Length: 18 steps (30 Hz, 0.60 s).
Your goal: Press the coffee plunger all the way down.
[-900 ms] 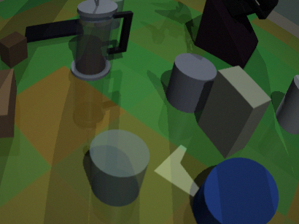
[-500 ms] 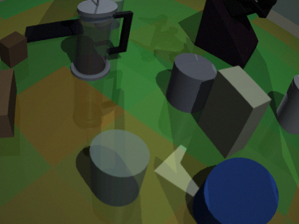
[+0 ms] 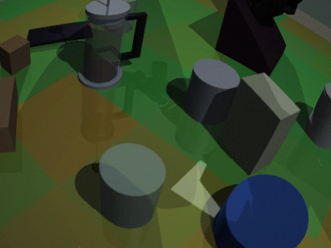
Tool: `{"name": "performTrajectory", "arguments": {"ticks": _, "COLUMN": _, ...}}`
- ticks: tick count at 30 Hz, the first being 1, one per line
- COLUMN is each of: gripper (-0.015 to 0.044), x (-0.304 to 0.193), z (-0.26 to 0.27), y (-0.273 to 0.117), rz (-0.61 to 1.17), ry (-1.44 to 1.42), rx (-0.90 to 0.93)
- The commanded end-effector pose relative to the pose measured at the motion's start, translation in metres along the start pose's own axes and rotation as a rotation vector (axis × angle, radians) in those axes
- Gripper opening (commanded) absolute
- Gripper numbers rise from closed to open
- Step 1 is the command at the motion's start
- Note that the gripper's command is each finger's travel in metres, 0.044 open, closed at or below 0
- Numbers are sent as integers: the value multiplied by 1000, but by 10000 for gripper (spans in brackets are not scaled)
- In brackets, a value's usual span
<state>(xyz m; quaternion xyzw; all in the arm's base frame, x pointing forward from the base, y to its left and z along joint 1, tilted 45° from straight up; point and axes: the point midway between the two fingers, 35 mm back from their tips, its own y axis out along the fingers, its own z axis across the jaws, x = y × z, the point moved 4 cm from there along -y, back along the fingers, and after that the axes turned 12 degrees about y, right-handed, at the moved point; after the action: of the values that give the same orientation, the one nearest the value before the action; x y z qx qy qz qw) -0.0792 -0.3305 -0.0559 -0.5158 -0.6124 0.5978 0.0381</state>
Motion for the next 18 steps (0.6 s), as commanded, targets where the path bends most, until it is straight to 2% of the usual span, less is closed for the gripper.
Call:
{"name": "performTrajectory", "arguments": {"ticks": 1, "gripper": 440, "x": -58, "z": -37, "y": 11, "rz": 18, "ry": -546, "rx": -46}}
{"name": "performTrajectory", "arguments": {"ticks": 10, "gripper": 440, "x": -129, "z": -107, "y": 22, "rz": 104, "ry": -1348, "rx": -95}}
{"name": "performTrajectory", "arguments": {"ticks": 18, "gripper": 440, "x": -174, "z": -181, "y": 25, "rz": 262, "ry": -2021, "rx": -112}}
